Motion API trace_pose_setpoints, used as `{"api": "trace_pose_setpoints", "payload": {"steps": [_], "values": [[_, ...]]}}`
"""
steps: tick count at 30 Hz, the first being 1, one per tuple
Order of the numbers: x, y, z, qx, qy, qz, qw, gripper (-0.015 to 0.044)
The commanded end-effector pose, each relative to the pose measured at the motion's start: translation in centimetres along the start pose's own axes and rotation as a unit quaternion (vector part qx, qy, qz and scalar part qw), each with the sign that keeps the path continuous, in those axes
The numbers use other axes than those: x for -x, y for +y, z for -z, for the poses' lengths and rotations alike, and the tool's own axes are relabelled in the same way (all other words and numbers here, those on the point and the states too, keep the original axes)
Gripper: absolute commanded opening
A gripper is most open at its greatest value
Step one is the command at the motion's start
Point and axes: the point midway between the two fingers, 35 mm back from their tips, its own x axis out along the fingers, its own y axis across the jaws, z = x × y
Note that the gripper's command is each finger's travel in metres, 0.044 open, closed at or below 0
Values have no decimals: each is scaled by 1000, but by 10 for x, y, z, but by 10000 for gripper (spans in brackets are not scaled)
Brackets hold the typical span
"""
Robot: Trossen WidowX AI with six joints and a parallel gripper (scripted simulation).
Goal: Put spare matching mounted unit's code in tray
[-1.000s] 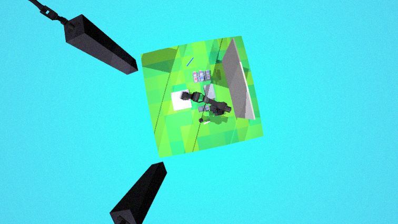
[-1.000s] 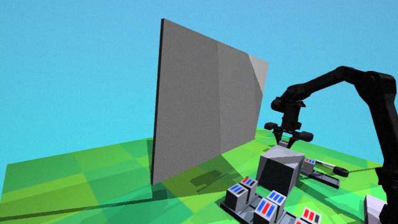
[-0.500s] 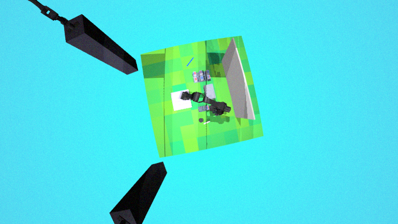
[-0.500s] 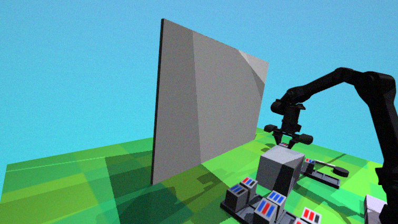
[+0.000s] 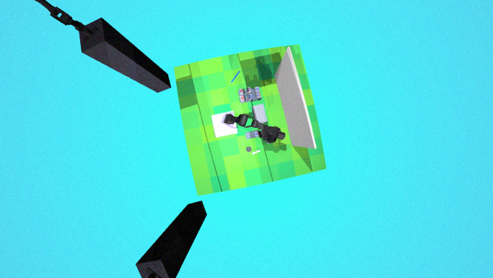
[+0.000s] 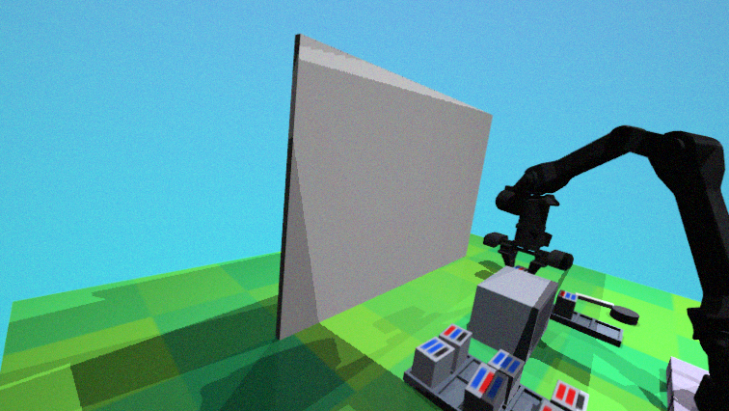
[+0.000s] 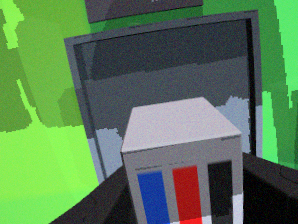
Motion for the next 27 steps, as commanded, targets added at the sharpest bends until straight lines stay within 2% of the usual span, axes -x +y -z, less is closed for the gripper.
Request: {"api": "trace_pose_setpoints", "payload": {"steps": [1,14,27], "values": [[-4,-1,1,-2,2,1,1000,0],[-12,-3,2,-2,2,1,1000,0],[-9,-2,1,0,0,0,1000,341]]}}
